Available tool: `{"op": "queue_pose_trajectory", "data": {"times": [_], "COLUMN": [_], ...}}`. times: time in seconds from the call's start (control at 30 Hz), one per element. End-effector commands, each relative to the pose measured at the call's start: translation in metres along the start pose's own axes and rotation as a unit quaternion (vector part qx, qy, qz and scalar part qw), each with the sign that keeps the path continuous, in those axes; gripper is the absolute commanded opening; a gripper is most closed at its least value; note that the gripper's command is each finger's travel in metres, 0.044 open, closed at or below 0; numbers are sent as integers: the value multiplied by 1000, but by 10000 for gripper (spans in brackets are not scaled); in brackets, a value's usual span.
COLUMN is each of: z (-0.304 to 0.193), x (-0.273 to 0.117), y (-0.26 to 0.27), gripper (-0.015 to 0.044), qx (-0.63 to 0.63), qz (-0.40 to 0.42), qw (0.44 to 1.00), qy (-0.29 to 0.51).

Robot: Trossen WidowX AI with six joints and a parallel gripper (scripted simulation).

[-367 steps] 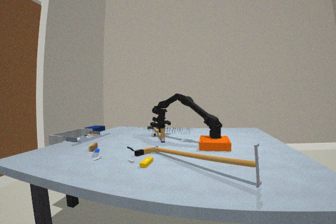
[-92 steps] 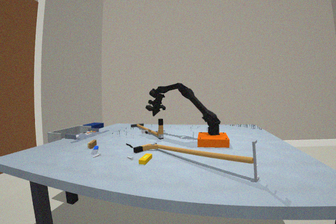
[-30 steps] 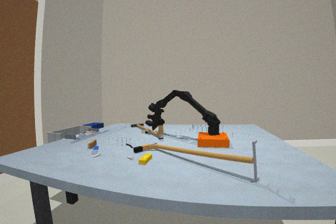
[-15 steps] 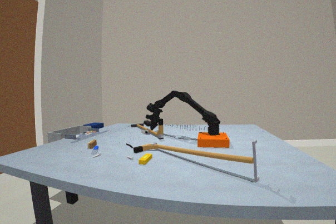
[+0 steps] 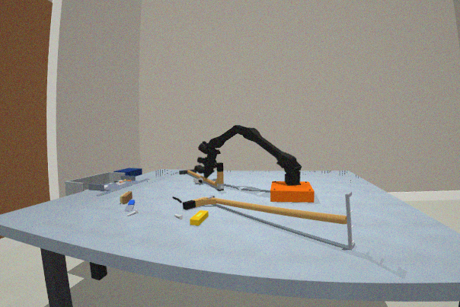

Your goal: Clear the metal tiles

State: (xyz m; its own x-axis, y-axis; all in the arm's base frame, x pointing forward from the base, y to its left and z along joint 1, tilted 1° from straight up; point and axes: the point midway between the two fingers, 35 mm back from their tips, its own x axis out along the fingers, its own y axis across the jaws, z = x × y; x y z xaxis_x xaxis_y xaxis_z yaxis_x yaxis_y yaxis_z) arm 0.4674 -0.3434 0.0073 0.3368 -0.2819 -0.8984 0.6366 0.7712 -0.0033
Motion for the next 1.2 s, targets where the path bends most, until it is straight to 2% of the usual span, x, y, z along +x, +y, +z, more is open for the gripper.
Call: {"op": "queue_pose_trajectory", "data": {"times": [0.0, 1.17], "z": [1, 11], "x": [2, 6], "y": [5, 38], "gripper": [0, 0], "qx": [2, 3], "qz": [1, 2], "qw": [1000, 1000], "qy": [0, -3]}}
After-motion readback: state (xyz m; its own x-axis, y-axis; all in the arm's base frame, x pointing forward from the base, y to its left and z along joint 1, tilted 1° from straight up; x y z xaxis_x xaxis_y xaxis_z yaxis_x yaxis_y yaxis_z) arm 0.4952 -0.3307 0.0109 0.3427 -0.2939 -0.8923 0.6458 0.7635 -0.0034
